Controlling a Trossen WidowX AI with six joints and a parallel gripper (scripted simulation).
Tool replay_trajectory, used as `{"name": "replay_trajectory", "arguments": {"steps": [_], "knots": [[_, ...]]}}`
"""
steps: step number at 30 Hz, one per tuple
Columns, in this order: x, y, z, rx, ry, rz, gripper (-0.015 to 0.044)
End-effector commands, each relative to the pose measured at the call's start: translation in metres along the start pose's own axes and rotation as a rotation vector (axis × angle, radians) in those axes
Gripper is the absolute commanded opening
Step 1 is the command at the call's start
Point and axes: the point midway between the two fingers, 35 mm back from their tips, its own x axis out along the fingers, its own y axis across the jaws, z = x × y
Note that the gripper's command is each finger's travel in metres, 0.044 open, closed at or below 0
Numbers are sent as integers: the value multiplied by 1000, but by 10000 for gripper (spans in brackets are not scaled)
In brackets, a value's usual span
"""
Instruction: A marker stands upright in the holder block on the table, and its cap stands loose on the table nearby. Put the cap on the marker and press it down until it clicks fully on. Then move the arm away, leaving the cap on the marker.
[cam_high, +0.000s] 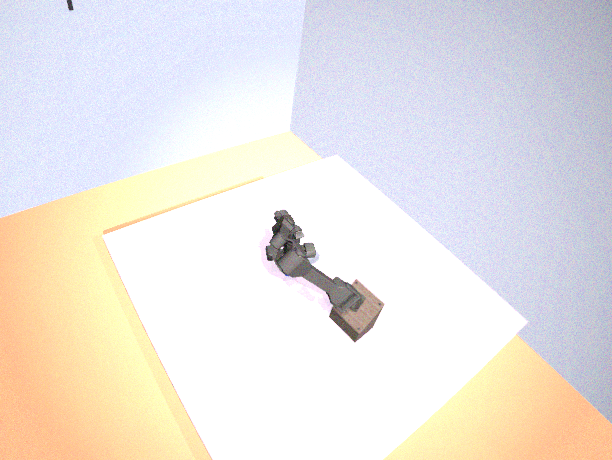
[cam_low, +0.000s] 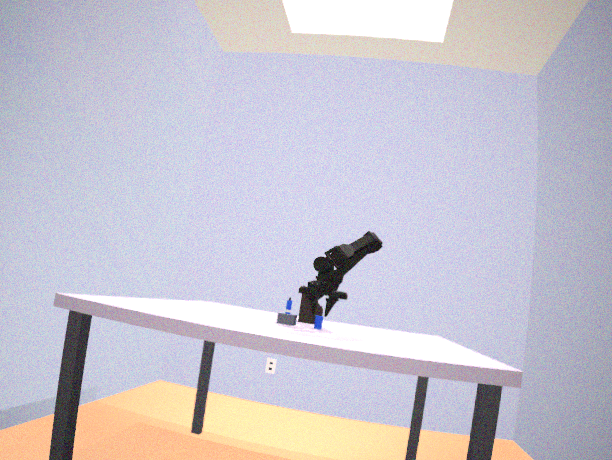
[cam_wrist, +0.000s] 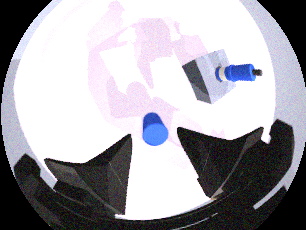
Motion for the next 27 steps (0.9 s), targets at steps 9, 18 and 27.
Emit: {"name": "replay_trajectory", "arguments": {"steps": [9,18,27], "knots": [[20,-1,-2,11,7,3,250],[34,-1,-3,11,8,4,250],[39,-1,-3,11,8,4,165]]}}
